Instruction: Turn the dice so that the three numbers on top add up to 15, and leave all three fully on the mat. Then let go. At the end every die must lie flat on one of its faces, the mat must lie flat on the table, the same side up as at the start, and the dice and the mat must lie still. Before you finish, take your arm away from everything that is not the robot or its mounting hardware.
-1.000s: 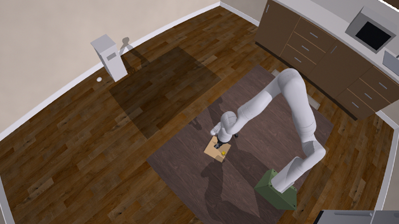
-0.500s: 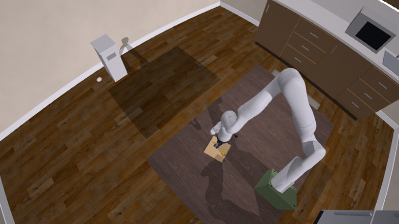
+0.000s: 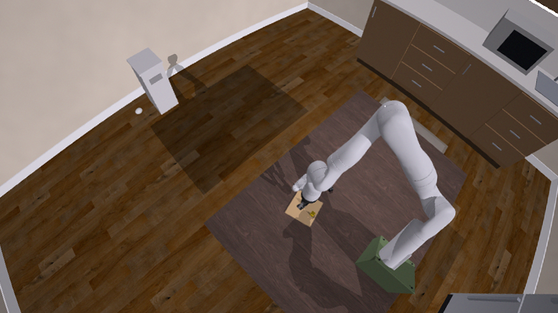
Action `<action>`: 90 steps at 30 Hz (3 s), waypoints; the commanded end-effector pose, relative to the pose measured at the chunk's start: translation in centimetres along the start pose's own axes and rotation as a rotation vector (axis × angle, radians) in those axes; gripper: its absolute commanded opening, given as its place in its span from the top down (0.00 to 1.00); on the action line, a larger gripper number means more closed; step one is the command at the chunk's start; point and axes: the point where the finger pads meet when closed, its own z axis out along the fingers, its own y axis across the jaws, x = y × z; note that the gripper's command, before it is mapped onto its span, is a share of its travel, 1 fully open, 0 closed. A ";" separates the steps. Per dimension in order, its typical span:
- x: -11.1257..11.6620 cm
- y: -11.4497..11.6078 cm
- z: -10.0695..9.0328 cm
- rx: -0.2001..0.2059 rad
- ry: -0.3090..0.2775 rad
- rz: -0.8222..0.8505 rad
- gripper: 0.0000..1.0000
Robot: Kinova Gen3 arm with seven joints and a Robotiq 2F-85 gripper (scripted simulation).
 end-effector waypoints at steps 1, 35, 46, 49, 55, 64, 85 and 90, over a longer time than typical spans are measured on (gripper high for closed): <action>-0.6 0.2 2.0 -0.011 -0.016 -0.004 0.85; -0.6 0.2 4.5 -0.011 -0.016 -0.004 0.85; -0.6 0.2 4.5 -0.011 -0.016 -0.004 0.85; -0.6 0.2 4.5 -0.011 -0.016 -0.004 0.85; -0.6 0.2 4.5 -0.011 -0.016 -0.004 0.85; -0.6 0.2 4.7 -0.011 -0.016 -0.004 0.85; -0.7 0.2 4.9 -0.011 -0.016 -0.004 0.85; -0.7 0.2 4.9 -0.011 -0.016 -0.004 0.85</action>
